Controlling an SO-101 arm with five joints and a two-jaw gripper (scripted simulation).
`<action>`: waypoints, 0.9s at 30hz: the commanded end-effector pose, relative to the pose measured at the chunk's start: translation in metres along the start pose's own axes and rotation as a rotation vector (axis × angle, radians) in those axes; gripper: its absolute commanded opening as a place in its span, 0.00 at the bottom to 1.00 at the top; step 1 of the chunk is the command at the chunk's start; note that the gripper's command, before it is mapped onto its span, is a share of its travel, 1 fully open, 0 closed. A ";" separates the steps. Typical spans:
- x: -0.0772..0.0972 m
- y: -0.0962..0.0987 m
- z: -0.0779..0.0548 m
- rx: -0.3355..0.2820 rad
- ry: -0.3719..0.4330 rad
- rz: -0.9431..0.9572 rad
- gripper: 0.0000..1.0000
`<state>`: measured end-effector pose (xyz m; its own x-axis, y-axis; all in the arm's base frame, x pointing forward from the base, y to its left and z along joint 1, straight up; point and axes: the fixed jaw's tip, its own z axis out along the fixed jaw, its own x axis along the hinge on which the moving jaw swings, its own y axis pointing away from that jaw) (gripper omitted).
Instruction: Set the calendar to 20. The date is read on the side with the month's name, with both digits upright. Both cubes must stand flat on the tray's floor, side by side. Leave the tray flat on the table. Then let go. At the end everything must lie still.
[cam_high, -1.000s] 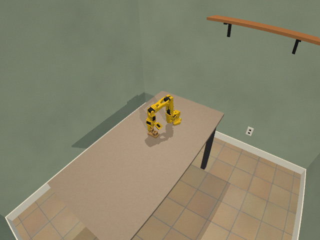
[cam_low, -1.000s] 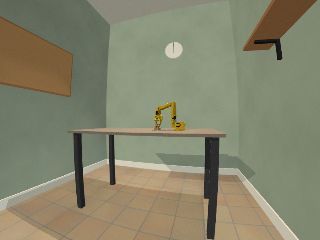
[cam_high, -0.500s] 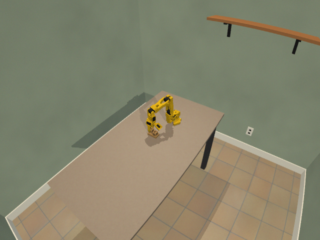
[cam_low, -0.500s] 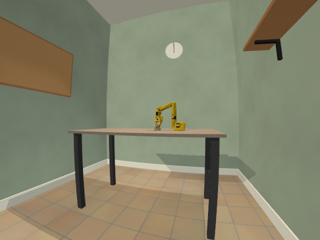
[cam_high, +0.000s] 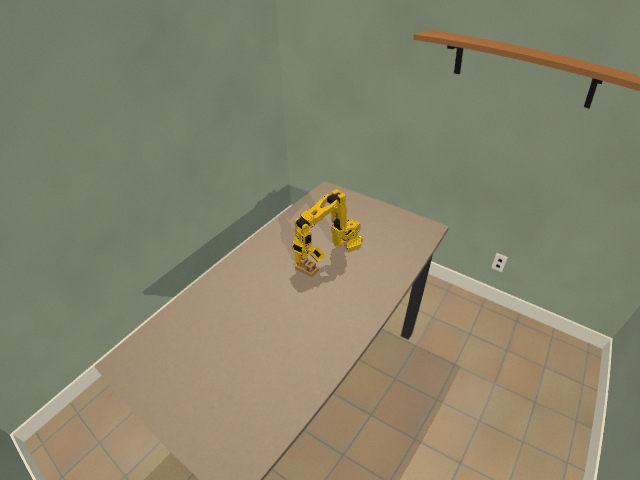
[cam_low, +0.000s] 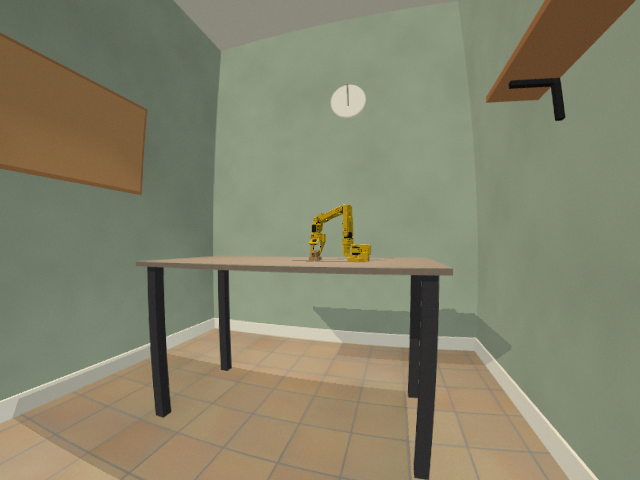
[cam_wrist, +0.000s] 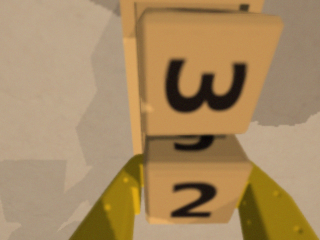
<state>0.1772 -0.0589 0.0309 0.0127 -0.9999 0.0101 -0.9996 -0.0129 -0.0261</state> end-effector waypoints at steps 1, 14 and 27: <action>0.003 -0.002 -0.002 0.022 0.006 0.002 0.00; 0.003 -0.002 0.003 0.022 0.006 0.002 0.00; 0.003 -0.002 0.004 0.022 0.006 0.002 0.00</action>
<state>0.1775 -0.0590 0.0246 0.0127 -0.9999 0.0102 -0.9996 -0.0129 -0.0263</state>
